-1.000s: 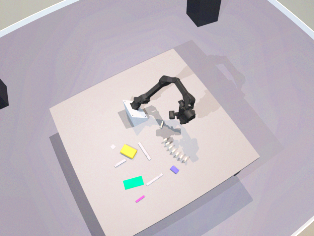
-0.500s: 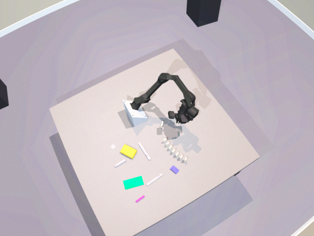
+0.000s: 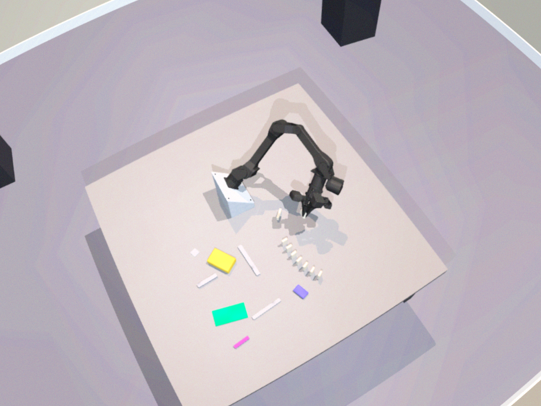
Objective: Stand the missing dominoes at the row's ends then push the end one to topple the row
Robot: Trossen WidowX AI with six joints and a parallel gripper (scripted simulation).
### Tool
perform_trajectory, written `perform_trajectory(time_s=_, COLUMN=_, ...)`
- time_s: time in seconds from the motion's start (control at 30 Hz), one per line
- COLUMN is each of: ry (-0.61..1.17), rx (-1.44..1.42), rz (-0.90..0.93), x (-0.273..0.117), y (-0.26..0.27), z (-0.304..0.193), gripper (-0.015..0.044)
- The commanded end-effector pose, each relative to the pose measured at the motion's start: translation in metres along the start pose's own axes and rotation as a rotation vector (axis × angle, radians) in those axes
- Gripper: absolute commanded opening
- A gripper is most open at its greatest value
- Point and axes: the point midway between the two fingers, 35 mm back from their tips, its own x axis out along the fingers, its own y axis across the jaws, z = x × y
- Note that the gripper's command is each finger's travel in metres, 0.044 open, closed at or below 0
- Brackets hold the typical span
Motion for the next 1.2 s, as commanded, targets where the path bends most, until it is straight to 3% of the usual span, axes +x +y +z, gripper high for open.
perform_trajectory(time_s=0.0, ry=-0.105, rx=0.022, rz=-0.006, x=-0.001, y=0.001, z=0.000, gripper=0.0024)
perform_trajectory(time_s=0.9, ry=-0.792, rx=0.348, rz=0.249, x=-0.047, y=0.012, z=-0.011, gripper=0.0024)
perform_trajectory(time_s=1.17, ry=-0.823, rx=0.375, rz=0.274, x=-0.051, y=0.011, z=-0.013, gripper=0.0024)
